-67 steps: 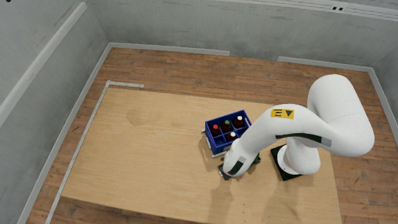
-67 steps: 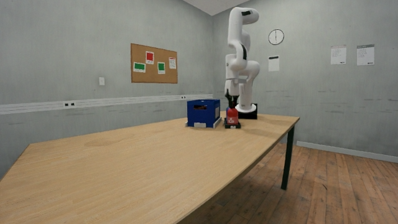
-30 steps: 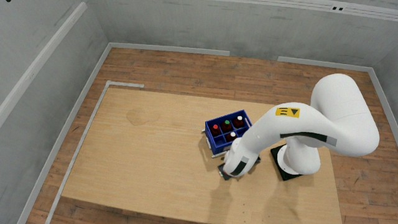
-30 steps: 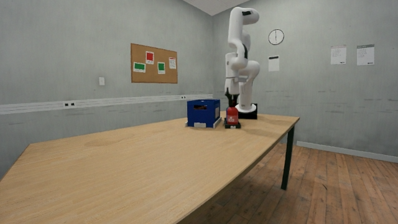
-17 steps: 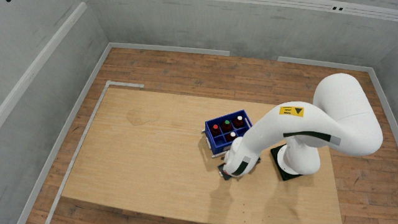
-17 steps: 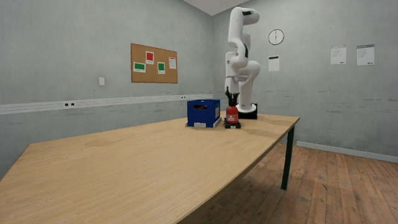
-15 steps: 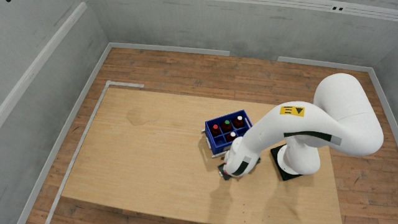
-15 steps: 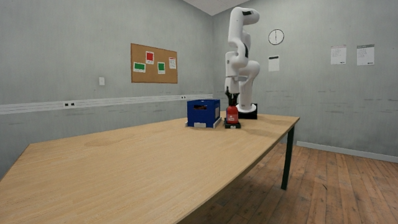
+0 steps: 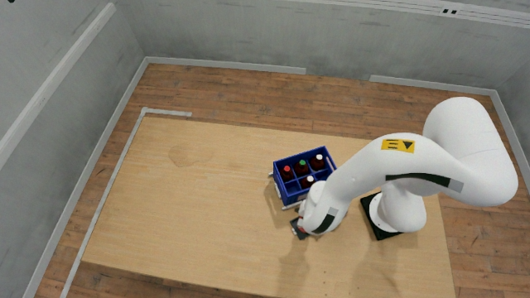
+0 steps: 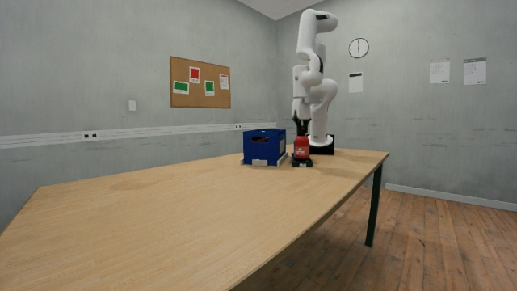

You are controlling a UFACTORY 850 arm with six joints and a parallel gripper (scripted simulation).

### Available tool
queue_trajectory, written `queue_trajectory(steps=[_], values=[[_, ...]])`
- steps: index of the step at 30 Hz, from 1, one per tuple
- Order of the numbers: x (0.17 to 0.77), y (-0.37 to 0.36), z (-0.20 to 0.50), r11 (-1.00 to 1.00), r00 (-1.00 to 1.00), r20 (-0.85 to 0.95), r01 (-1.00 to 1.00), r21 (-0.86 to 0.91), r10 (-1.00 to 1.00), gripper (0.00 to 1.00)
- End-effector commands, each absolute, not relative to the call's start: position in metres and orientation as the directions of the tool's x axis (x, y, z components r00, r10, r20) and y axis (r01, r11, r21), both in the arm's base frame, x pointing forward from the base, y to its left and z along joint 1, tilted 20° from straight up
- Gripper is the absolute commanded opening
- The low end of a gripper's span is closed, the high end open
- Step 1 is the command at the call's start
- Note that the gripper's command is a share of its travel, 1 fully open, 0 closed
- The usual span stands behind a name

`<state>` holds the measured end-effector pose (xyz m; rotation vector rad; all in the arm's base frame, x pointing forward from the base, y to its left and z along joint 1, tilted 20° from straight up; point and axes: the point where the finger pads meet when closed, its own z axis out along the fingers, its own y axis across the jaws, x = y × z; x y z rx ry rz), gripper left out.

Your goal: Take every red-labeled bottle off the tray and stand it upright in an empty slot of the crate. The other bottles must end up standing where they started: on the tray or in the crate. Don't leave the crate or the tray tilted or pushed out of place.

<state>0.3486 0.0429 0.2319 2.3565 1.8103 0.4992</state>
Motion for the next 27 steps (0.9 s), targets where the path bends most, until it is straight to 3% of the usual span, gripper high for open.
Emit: queue_trajectory(steps=[1, 27], values=[[0.348, 0.043, 0.235, -0.273, 0.227, 0.181, 0.914, 0.300, 0.957, 0.00], [0.337, 0.039, 0.267, -0.273, 0.227, 0.181, 0.914, 0.300, 0.957, 0.00]])
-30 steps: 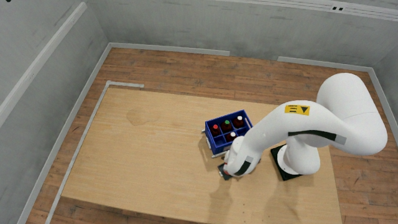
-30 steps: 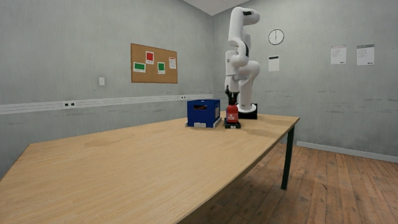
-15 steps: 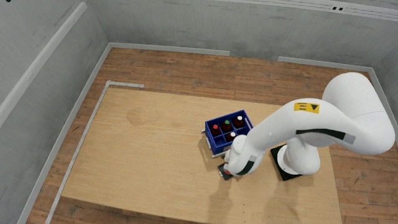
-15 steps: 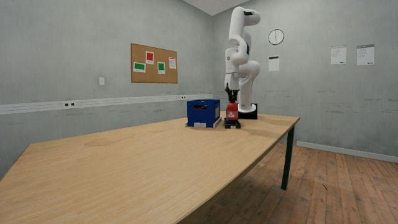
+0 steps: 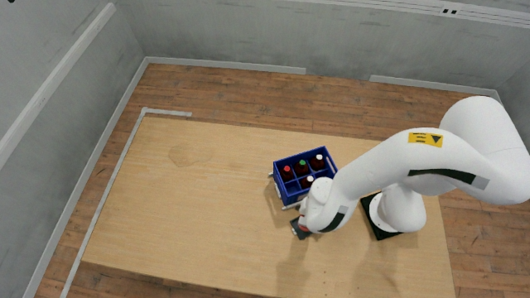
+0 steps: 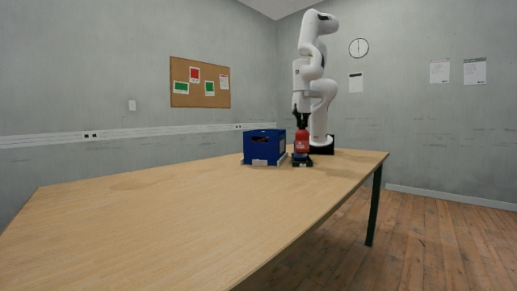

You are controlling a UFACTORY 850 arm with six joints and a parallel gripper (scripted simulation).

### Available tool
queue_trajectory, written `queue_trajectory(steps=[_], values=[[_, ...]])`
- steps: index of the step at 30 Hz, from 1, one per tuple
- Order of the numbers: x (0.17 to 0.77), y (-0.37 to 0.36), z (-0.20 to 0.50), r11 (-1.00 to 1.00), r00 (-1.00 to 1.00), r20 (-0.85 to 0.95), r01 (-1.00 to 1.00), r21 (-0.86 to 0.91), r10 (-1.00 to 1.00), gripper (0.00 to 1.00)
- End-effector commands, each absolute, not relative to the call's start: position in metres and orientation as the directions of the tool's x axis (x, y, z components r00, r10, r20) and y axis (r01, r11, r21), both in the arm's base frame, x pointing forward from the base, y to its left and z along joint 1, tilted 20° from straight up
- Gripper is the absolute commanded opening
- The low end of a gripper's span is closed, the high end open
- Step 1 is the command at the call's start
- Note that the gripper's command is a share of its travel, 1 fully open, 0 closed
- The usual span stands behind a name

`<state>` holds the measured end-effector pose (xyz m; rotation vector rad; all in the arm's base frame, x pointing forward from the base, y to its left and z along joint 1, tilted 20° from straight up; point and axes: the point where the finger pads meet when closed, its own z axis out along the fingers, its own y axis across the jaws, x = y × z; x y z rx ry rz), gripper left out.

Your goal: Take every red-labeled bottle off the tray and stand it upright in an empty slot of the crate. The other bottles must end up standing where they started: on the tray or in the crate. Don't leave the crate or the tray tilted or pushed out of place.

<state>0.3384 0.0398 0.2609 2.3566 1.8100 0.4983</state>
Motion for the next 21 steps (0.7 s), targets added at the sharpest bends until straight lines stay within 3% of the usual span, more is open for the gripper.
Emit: queue_trajectory(steps=[1, 21], values=[[0.337, 0.039, 0.268, -0.273, 0.227, 0.181, 0.914, 0.300, 0.957, 0.00], [0.328, 0.037, 0.294, -0.273, 0.227, 0.181, 0.914, 0.300, 0.957, 0.00]])
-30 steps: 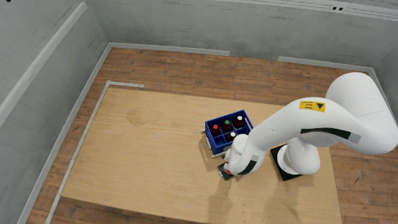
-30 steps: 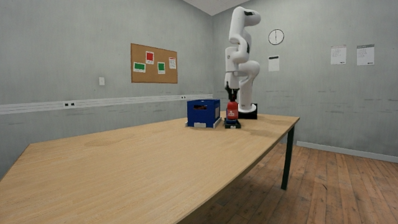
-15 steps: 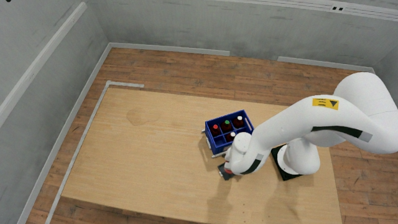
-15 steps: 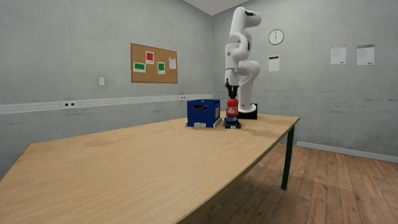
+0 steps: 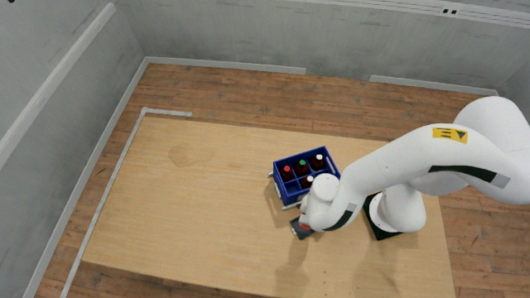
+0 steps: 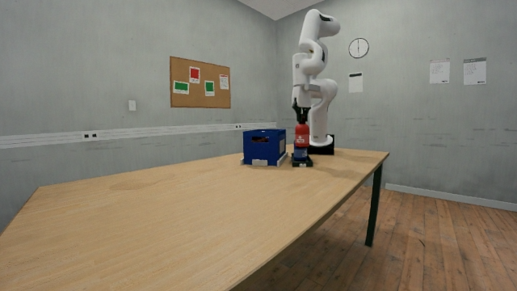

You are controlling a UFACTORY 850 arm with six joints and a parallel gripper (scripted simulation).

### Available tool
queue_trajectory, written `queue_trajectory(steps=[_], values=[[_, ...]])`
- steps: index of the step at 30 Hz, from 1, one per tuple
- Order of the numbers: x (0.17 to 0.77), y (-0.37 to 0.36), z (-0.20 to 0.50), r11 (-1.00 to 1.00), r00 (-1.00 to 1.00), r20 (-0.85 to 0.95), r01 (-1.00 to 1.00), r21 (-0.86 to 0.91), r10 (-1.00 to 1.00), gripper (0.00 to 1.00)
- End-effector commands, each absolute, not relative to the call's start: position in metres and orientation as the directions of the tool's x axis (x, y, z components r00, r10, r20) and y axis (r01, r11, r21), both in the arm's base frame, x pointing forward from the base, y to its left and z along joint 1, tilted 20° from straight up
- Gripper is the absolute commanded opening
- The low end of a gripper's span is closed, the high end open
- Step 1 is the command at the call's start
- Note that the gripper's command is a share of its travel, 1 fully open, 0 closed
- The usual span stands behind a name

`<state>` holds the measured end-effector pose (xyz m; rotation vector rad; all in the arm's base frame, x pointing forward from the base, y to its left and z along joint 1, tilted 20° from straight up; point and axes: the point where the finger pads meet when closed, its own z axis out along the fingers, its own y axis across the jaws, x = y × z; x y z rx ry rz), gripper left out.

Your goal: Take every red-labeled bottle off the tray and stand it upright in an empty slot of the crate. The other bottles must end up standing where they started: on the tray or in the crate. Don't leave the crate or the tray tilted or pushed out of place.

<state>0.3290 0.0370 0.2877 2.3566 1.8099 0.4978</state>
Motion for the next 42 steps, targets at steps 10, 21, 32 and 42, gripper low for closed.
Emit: queue_trajectory(steps=[10, 21, 32, 42], values=[[0.324, 0.035, 0.305, -0.273, 0.227, 0.181, 0.914, 0.300, 0.957, 0.00], [0.320, 0.034, 0.317, -0.273, 0.227, 0.181, 0.914, 0.300, 0.957, 0.00], [0.315, 0.033, 0.330, -0.273, 0.227, 0.181, 0.914, 0.300, 0.957, 0.00], [0.312, 0.032, 0.339, -0.273, 0.227, 0.181, 0.914, 0.300, 0.957, 0.00]])
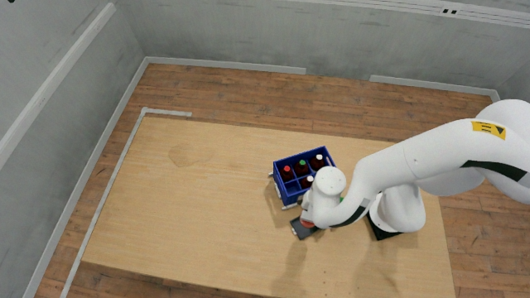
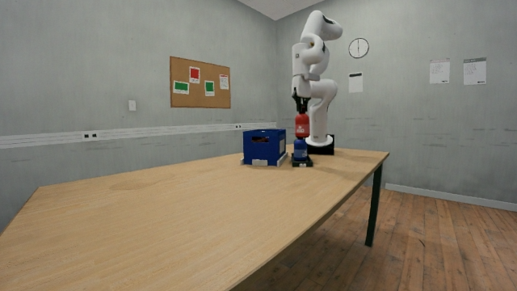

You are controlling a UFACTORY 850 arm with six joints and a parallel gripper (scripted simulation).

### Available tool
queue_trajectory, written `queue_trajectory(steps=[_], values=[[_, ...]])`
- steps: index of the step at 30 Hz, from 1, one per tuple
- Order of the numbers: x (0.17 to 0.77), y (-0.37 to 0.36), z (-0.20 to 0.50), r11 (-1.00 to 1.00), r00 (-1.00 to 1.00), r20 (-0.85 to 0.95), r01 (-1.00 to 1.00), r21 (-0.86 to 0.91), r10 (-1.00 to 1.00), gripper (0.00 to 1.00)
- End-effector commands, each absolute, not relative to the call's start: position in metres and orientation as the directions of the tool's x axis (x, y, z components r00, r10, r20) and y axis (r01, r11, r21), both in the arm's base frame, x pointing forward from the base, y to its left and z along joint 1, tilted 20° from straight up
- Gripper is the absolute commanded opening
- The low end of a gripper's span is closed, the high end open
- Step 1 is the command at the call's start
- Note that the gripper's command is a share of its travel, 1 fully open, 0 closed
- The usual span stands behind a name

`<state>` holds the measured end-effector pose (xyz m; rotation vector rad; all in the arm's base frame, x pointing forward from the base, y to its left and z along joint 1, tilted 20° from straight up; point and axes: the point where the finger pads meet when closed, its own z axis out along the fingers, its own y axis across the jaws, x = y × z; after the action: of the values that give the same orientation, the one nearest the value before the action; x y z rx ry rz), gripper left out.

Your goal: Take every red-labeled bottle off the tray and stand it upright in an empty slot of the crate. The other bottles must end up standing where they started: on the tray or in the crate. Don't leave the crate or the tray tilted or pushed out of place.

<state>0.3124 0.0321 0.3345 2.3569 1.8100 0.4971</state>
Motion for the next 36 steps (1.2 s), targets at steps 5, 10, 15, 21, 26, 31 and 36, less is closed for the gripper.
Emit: queue_trajectory(steps=[5, 10, 15, 21, 26, 31, 36], values=[[0.310, 0.031, 0.344, -0.273, 0.227, 0.181, 0.914, 0.300, 0.957, 0.00], [0.308, 0.031, 0.349, -0.273, 0.227, 0.181, 0.914, 0.300, 0.957, 0.00], [0.307, 0.030, 0.352, -0.273, 0.227, 0.181, 0.914, 0.300, 0.957, 0.00], [0.306, 0.030, 0.357, -0.273, 0.227, 0.181, 0.914, 0.300, 0.957, 0.00], [0.304, 0.029, 0.361, -0.273, 0.227, 0.181, 0.914, 0.300, 0.957, 0.00], [0.304, 0.029, 0.363, -0.273, 0.227, 0.181, 0.914, 0.300, 0.957, 0.00], [0.302, 0.029, 0.366, -0.273, 0.227, 0.181, 0.914, 0.300, 0.957, 0.00]])
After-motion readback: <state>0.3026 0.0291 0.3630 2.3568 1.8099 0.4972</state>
